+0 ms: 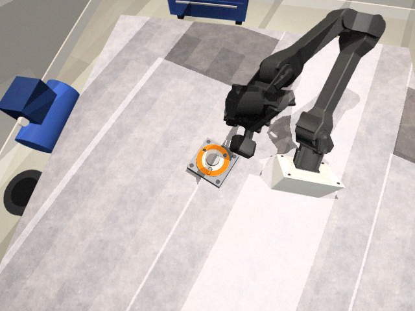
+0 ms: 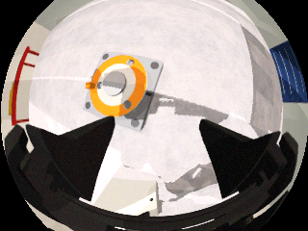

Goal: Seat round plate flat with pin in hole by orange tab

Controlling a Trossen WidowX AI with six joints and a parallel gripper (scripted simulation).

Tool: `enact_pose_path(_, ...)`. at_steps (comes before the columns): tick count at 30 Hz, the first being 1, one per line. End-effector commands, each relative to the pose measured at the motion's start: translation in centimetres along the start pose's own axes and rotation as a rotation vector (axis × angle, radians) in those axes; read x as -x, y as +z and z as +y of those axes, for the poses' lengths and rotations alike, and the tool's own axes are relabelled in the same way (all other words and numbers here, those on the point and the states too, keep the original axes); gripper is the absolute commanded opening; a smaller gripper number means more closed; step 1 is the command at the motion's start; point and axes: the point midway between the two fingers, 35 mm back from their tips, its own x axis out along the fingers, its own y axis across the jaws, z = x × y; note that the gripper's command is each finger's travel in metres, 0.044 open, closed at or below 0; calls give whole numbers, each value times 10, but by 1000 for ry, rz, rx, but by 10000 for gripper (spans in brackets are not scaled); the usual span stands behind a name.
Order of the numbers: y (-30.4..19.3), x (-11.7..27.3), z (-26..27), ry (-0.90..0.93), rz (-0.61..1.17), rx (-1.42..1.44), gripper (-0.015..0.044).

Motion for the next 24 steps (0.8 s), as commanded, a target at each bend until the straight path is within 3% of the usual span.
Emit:
enact_pose_path(1, 1, 0, 1, 0, 3, 1, 374)
enact_pose_path(15, 57, -14, 70, -22, 224, 72, 6)
enact_pose_path(24, 72, -40, 120, -52, 350, 103, 0)
